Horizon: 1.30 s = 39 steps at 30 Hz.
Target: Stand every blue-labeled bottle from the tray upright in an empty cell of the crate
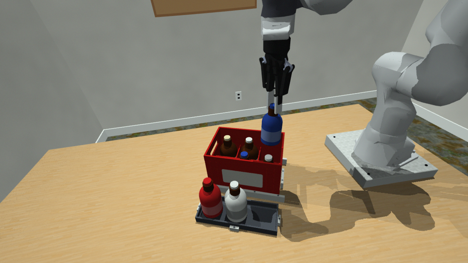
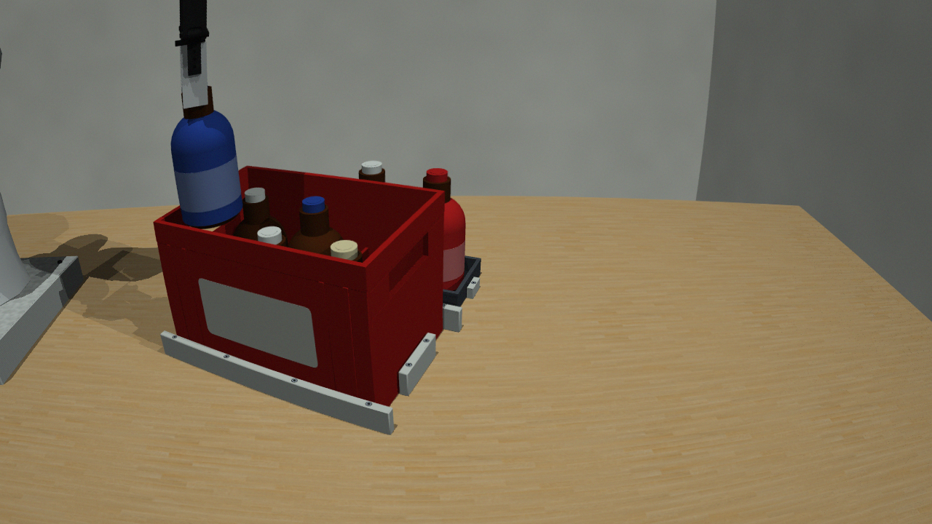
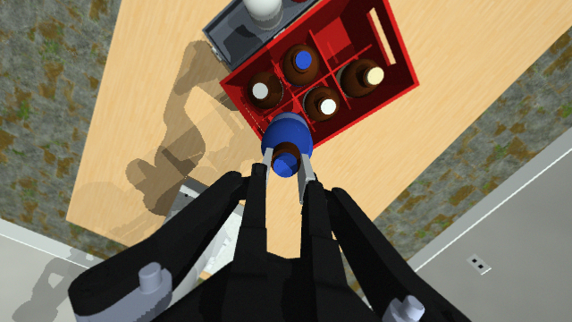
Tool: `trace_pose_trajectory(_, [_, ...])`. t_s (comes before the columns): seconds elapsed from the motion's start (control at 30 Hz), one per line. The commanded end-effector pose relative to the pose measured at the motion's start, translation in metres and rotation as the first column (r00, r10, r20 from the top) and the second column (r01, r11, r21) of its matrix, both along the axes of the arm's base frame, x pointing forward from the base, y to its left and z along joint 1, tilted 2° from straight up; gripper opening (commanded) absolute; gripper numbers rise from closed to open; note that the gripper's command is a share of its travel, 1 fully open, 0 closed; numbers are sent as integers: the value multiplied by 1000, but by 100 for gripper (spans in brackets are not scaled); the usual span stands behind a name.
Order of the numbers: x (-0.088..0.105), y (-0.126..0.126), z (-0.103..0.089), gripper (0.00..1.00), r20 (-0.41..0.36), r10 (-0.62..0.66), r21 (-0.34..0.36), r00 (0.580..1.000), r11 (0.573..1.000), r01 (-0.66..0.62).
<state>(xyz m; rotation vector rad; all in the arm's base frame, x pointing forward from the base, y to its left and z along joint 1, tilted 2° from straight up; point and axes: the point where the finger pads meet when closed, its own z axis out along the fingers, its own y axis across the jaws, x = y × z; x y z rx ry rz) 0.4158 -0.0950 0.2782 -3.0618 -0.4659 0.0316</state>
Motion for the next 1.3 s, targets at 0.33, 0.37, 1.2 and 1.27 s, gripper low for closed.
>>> trace_pose_trajectory(0.33, [5,-2,-9,0,17,2,-5,1000,1000,-2])
trace_pose_trajectory(0.37, [5,-2,-10,0,17,2,-5,1000,1000,-2])
trace_pose_trajectory(1.2, [5,-2,-13,0,17,2,-5,1000,1000,-2])
trace_pose_trajectory(1.27, [5,-2,-13,0,17,2,-5,1000,1000,-2])
